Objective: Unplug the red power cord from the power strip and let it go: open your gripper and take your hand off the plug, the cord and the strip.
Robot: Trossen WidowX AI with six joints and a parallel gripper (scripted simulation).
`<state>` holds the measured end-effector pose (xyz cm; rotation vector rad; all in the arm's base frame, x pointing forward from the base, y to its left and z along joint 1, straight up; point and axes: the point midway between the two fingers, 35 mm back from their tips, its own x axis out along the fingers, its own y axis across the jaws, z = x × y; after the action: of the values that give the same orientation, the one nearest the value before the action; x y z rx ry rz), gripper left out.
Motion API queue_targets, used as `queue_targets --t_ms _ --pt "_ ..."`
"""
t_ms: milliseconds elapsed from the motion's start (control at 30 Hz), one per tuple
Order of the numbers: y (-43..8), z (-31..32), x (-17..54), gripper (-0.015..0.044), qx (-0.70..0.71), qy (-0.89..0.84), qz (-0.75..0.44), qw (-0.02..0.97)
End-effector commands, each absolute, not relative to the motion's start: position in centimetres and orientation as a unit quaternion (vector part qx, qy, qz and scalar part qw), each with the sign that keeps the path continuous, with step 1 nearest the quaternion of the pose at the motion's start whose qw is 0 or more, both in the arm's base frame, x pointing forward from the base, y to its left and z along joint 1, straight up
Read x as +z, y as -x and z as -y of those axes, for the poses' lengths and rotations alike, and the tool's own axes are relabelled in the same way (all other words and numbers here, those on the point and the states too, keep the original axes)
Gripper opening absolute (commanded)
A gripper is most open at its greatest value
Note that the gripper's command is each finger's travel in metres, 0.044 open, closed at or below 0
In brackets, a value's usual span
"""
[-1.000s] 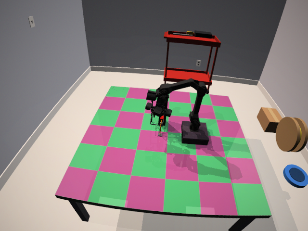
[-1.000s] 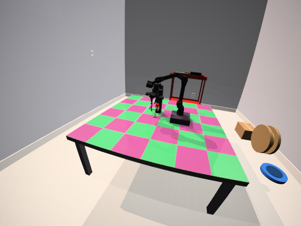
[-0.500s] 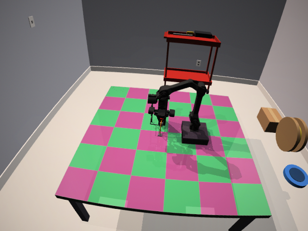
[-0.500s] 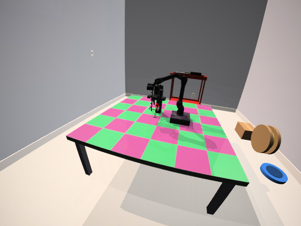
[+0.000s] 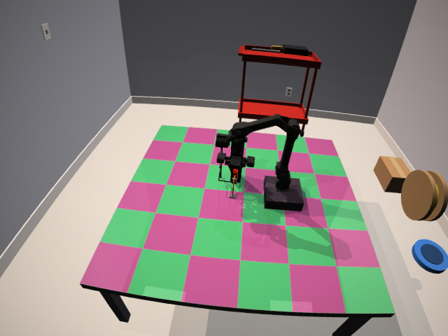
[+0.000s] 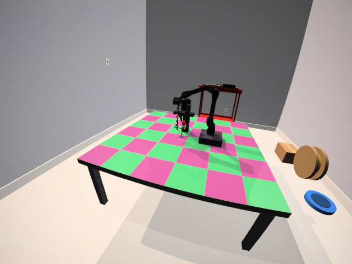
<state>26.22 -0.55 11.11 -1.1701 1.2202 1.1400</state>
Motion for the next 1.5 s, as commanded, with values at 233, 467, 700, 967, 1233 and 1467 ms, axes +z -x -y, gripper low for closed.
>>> queue_targets --t_ms 233,467,700,967,1233,1467 --pt "-26.0 1.5 11.0 0.0160 0.477 0.489 -0.508 0.524" --pt "-26.0 1.5 10.0 0.0160 0.477 0.489 -0.508 0.524" --pt "-26.0 1.5 10.3 0.0042 0.475 0.489 -0.510 0.525" --pt "-26.0 1.4 10.3 0.0000 0.475 0.489 -0.510 0.525" --pt "-26.2 0.4 10.3 0.0000 0.476 0.489 -0.509 0.525" --pt "-26.4 -0.8 10.3 0.0000 0.476 0.489 -0.509 0.525"
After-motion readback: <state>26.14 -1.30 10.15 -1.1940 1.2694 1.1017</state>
